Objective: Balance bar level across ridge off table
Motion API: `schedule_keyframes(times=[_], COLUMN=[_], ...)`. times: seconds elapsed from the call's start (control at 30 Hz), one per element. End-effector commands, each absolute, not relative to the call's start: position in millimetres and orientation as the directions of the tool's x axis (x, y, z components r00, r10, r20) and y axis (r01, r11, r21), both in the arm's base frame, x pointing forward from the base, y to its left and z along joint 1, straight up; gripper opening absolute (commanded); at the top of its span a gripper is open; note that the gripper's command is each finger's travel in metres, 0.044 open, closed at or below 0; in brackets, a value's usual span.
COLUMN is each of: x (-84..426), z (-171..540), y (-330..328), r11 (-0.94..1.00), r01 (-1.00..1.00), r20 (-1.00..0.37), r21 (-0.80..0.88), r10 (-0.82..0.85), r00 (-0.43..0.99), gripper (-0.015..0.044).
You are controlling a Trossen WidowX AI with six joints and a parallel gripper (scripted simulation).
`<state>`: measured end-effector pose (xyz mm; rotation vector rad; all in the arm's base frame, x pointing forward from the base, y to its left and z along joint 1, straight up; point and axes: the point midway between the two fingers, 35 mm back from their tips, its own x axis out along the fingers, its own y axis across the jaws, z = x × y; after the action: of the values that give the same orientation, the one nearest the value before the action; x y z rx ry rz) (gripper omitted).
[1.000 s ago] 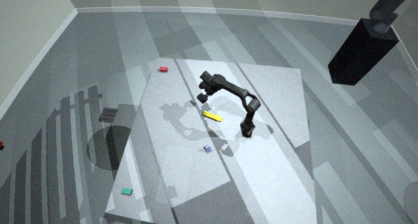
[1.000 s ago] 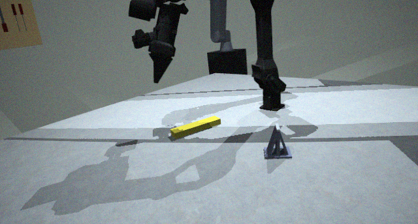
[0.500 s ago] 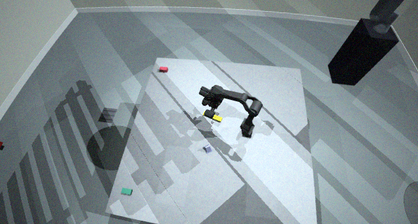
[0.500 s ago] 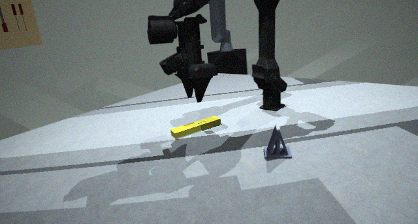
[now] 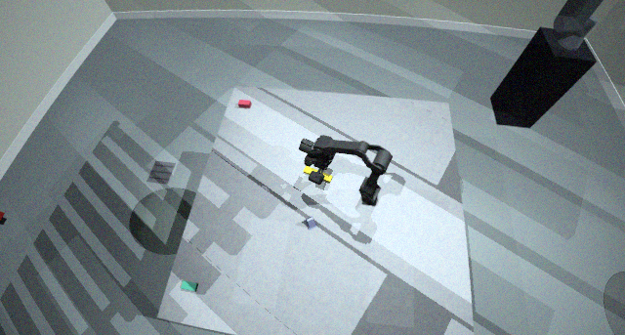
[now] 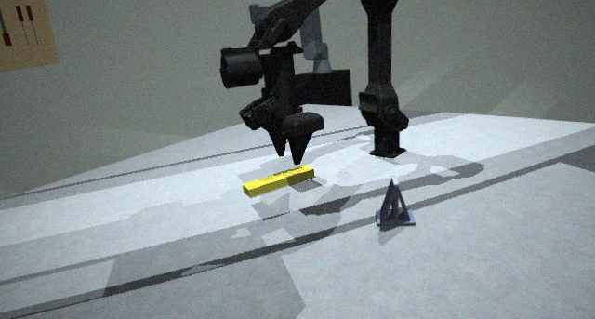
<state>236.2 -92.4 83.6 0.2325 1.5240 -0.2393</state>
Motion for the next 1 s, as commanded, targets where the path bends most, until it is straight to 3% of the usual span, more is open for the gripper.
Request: schedule_keyframes(times=[0.0,0.97], x=[234.4,234.9], z=[71.5,45.7], y=[-92.0,-92.2], r11=[0.957,0.957], r01=[0.291,0.291], r20=[-1.000,-1.000], r21=[-0.002,-0.002], r10=[-0.008,-0.008], r00=[0.021,0.021], gripper=[0.0315,0.0315])
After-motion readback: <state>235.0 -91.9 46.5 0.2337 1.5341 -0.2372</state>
